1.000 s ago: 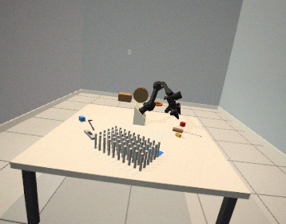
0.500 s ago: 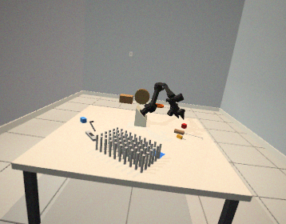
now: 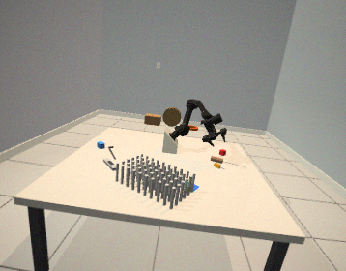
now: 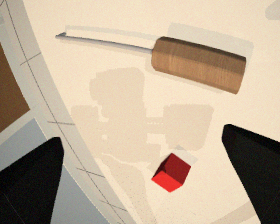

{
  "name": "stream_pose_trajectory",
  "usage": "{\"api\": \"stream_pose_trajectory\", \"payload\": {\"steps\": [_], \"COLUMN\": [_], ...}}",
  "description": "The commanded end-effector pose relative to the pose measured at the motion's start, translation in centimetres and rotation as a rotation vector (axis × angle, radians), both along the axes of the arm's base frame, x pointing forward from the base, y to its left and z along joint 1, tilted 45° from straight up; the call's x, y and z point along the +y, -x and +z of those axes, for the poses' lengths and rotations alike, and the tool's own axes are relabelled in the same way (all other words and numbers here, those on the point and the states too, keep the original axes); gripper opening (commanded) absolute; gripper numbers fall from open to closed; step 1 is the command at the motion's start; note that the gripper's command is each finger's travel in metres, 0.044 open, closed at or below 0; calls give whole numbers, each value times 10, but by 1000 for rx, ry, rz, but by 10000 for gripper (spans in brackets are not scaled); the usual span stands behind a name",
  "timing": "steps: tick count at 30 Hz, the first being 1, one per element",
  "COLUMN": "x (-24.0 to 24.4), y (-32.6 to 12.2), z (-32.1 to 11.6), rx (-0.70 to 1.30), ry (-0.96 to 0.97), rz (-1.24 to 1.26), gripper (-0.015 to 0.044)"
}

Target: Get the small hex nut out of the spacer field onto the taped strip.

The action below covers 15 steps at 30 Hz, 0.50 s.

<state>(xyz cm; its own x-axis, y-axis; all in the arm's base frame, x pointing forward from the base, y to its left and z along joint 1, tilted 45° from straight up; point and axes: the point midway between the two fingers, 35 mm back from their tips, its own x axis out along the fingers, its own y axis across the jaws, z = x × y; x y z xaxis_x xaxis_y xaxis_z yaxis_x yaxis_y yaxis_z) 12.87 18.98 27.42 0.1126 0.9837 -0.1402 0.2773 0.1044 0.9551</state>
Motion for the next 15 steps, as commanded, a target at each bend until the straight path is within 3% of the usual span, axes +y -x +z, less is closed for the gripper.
{"api": "stream_pose_trajectory", "payload": {"steps": [1, 15], "x": [7, 13], "y": [-4, -5], "z": [-15, -20], "rx": [-842, -1646], "ry": [111, 205], "rz": [118, 235], "gripper": [440, 440]}}
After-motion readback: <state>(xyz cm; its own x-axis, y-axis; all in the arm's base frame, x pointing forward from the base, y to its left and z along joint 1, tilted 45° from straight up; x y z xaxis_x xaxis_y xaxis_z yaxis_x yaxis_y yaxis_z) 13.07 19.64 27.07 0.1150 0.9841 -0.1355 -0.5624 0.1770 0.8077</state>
